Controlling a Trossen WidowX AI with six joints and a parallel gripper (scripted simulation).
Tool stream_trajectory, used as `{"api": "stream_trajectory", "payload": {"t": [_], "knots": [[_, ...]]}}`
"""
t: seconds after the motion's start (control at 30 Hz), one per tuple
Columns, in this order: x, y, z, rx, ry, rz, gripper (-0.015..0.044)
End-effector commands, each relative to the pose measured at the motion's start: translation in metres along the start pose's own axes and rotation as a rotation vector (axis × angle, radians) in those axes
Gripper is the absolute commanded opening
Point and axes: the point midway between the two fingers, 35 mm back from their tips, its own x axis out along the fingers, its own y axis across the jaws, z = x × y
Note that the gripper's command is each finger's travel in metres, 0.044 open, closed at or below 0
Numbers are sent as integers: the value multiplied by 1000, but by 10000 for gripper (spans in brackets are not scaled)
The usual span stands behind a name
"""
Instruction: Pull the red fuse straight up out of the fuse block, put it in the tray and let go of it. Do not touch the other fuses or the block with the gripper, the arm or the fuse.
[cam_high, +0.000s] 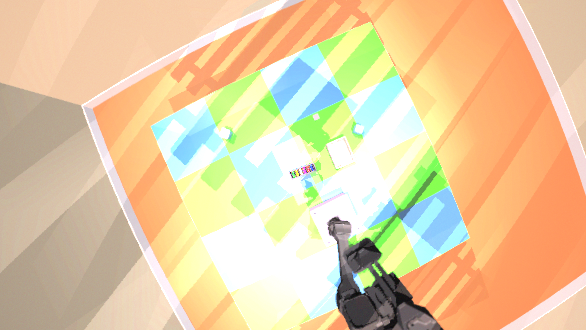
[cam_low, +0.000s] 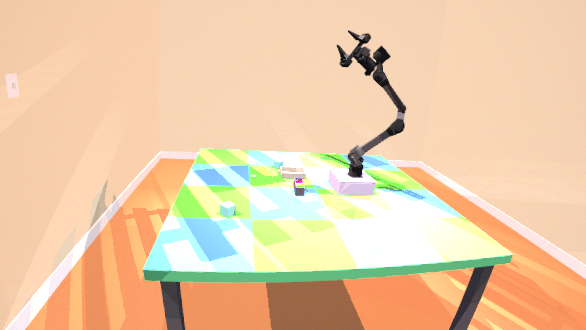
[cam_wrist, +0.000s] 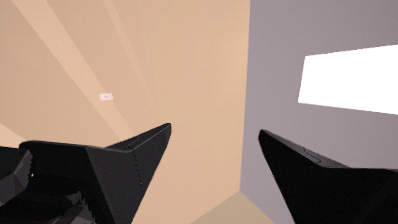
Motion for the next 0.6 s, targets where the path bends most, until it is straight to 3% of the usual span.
{"api": "stream_trajectory", "payload": {"t": [0.0, 0.37, 0.57], "knots": [[1, 1, -1, 5, 1, 3, 374], [43, 117, -67, 406, 176, 272, 85], [50, 168, -84, 552, 265, 379, 68]]}}
